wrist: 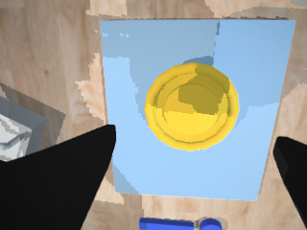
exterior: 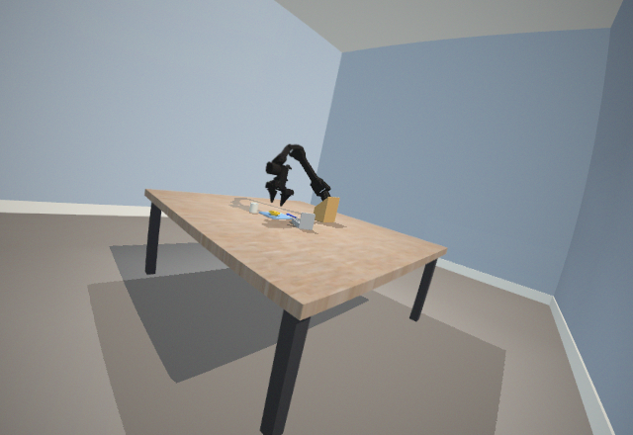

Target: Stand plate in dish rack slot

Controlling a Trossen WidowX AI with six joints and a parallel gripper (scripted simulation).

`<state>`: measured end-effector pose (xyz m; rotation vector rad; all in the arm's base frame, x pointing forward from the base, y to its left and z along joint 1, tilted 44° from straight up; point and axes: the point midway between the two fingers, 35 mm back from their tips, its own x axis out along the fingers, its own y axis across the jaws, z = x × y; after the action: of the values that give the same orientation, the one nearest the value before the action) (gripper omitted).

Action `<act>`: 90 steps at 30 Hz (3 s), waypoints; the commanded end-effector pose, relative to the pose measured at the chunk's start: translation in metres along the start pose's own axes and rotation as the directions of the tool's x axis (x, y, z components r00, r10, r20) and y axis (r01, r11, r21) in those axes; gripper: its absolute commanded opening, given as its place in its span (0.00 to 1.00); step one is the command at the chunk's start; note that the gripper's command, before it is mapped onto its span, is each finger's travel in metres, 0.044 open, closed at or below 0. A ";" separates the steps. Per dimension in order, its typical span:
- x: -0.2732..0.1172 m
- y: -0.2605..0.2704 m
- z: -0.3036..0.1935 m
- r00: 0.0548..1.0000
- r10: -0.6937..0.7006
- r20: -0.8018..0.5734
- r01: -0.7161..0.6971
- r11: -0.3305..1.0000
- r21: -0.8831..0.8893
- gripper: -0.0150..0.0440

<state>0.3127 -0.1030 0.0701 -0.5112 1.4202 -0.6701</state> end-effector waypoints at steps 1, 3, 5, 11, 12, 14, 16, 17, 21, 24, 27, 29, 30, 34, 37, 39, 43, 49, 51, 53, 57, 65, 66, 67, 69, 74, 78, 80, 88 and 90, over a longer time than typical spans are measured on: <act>0.009 0.000 -0.002 1.000 0.003 -0.011 -0.003 1.000 -0.004 0.93; 0.012 0.000 -0.002 1.000 0.003 -0.011 -0.003 1.000 -0.004 0.93; 0.015 0.000 -0.001 1.000 0.003 -0.011 -0.003 1.000 -0.004 0.93; 0.025 0.000 -0.001 1.000 0.003 -0.011 -0.003 1.000 -0.004 0.93; 0.026 0.000 -0.001 1.000 0.002 -0.011 -0.003 1.000 -0.004 0.93; 0.030 0.000 -0.001 1.000 0.002 -0.011 -0.002 1.000 -0.004 0.93; 0.033 0.000 -0.001 1.000 0.002 -0.011 -0.002 1.000 -0.004 0.93; 0.034 -0.001 -0.001 1.000 0.002 -0.011 -0.002 1.000 -0.004 0.93; 0.041 -0.001 -0.001 1.000 0.001 -0.011 -0.001 1.000 -0.004 0.93; 0.046 -0.001 -0.002 1.000 0.001 -0.010 -0.001 1.000 -0.004 0.93; 0.050 -0.002 -0.002 1.000 0.000 -0.010 0.000 1.000 -0.004 0.93; 0.053 -0.002 -0.002 1.000 -0.001 -0.010 0.001 1.000 -0.004 0.93; 0.055 -0.002 -0.002 1.000 -0.001 -0.010 0.001 1.000 -0.004 0.93; 0.057 -0.002 -0.002 1.000 -0.001 -0.010 0.001 1.000 -0.004 0.92; 0.057 -0.002 -0.002 1.000 -0.001 -0.010 0.001 1.000 -0.004 0.89; 0.057 -0.002 -0.002 1.000 -0.001 -0.010 0.001 1.000 -0.004 0.87; 0.057 -0.002 -0.002 1.000 -0.001 -0.010 0.001 1.000 -0.004 0.87; 0.057 -0.002 -0.002 1.000 -0.001 -0.010 0.001 1.000 -0.004 0.80; 0.057 -0.002 -0.002 1.000 -0.001 -0.010 0.001 1.000 -0.004 0.78; 0.057 -0.002 -0.002 1.000 -0.001 -0.010 0.001 1.000 -0.004 0.75; 0.054 -0.002 -0.001 1.000 0.000 -0.010 0.000 1.000 -0.004 0.61; 0.011 0.003 0.009 1.000 0.015 -0.010 -0.015 1.000 -0.004 0.25; 0.006 0.004 0.010 1.000 0.016 -0.010 -0.016 1.000 -0.004 0.25; 0.001 0.004 0.011 1.000 0.017 -0.010 -0.017 1.000 -0.004 0.25; -0.009 0.005 0.012 1.000 0.019 -0.010 -0.019 1.000 -0.004 0.25; -0.036 0.006 0.014 1.000 0.021 -0.011 -0.021 1.000 -0.004 0.25; -0.055 0.007 0.016 1.000 0.020 -0.012 -0.020 1.000 -0.004 0.25; -0.064 0.007 0.016 1.000 0.019 -0.012 -0.019 1.000 -0.004 0.25; -0.098 0.008 0.017 1.000 0.013 -0.012 -0.013 1.000 -0.005 0.25; -0.106 0.008 0.017 1.000 0.011 -0.012 -0.011 1.000 -0.005 0.25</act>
<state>0.3282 -0.0344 0.1340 -0.5076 1.4347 -0.6577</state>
